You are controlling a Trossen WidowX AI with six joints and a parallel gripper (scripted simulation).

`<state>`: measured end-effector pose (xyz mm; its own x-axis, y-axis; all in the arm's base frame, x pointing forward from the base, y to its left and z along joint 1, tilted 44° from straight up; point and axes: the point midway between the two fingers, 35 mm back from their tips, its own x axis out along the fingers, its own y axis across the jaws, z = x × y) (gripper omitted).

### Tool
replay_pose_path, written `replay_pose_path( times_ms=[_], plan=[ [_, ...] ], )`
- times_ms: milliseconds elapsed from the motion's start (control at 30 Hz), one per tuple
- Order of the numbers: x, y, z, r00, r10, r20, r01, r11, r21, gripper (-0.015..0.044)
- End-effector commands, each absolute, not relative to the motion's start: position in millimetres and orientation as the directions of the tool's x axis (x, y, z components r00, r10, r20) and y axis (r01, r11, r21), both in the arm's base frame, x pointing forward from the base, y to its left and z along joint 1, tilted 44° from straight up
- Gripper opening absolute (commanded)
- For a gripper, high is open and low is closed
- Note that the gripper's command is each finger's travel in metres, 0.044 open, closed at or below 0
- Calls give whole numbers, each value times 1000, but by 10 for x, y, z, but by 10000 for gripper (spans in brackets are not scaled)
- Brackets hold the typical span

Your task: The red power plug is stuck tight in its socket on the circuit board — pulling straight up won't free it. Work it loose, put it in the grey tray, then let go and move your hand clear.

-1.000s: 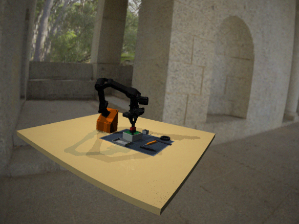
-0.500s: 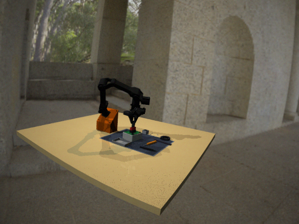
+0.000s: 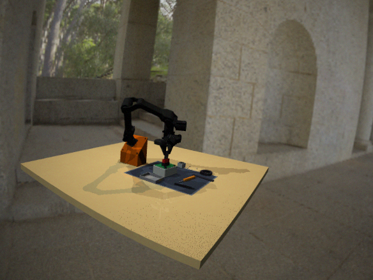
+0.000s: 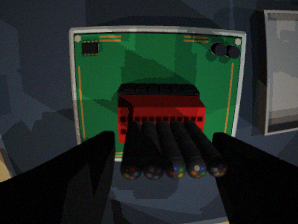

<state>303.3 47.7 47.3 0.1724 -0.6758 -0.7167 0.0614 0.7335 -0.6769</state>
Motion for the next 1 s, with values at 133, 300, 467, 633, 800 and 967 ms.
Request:
replay_pose_path(
  times_ms=[133, 300, 467, 633, 800, 967],
  plan=[
    [3033, 453, 446, 166, -676, -718, 58, 734, -677, 251],
    [3047, 396, 387, 166, -676, -718, 58, 733, -677, 251],
    [3055, 361, 350, 166, -676, -718, 58, 733, -678, 251],
    [3055, 361, 350, 166, -676, -718, 58, 733, -678, 172],
    [3055, 361, 350, 166, -676, -718, 58, 733, -678, 41],
    [3055, 361, 350, 166, -676, -718, 58, 733, -678, 0]
  ],
)
